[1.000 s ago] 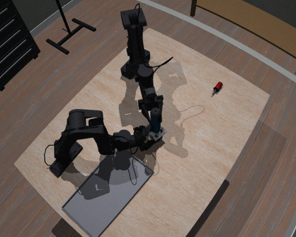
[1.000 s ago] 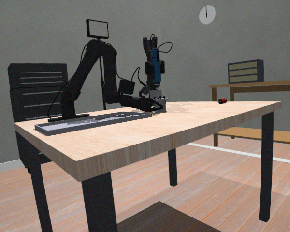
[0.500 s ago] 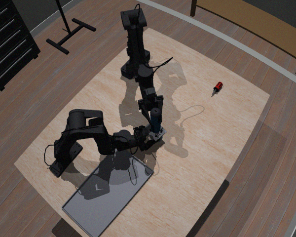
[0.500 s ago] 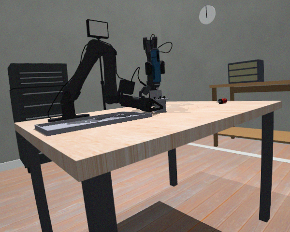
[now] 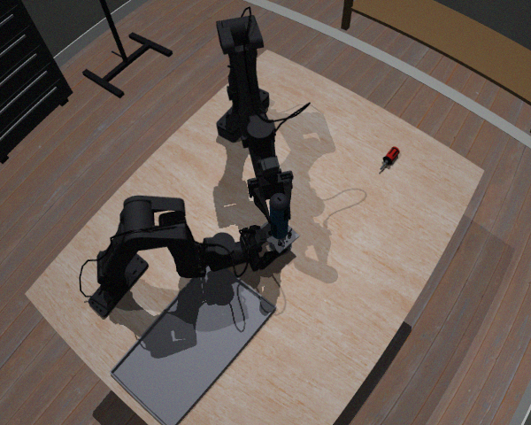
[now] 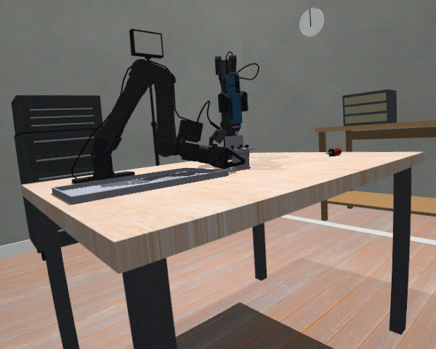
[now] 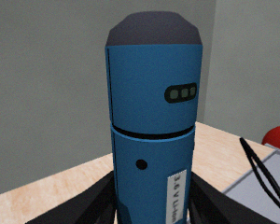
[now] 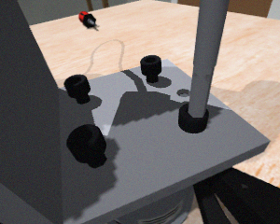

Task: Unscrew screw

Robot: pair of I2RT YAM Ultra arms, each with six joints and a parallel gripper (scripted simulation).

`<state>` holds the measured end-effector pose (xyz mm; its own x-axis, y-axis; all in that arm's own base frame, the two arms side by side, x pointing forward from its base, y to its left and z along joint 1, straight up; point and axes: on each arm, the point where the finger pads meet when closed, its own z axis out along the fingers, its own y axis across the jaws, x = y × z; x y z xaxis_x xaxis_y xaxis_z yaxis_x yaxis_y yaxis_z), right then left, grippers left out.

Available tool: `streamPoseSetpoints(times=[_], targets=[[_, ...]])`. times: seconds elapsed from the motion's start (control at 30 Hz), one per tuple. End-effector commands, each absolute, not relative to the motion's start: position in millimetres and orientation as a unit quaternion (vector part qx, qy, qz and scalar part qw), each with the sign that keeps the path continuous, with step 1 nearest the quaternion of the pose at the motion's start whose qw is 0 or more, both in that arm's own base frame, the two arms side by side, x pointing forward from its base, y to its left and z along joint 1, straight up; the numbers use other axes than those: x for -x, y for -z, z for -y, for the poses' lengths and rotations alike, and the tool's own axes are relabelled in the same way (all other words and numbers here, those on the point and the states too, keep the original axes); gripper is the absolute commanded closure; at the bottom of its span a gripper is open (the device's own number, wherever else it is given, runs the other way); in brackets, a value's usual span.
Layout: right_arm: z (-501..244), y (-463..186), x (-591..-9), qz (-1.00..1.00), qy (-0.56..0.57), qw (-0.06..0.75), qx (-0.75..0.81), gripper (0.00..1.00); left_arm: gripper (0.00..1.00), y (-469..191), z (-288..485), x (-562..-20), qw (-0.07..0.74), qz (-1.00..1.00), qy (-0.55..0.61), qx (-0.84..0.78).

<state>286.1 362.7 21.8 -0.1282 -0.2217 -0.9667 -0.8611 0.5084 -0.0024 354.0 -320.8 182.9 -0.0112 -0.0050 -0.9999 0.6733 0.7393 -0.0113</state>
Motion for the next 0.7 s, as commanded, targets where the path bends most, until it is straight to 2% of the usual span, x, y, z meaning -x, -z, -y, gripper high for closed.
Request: streamPoseSetpoints(times=[0.0,0.67], targets=[[-364.3,-23.6,-287.3,-0.688,-0.302,0.531,0.392,0.41,0.58,-218.9,323.3,-360.3,0.694,-0.622,0.273,-0.238],[-364.3,-23.6,-287.3,-0.688,-0.302,0.531,0.392,0.41,0.58,-221.5,320.9,-360.8,0.697,-0.619,0.274,-0.236]])
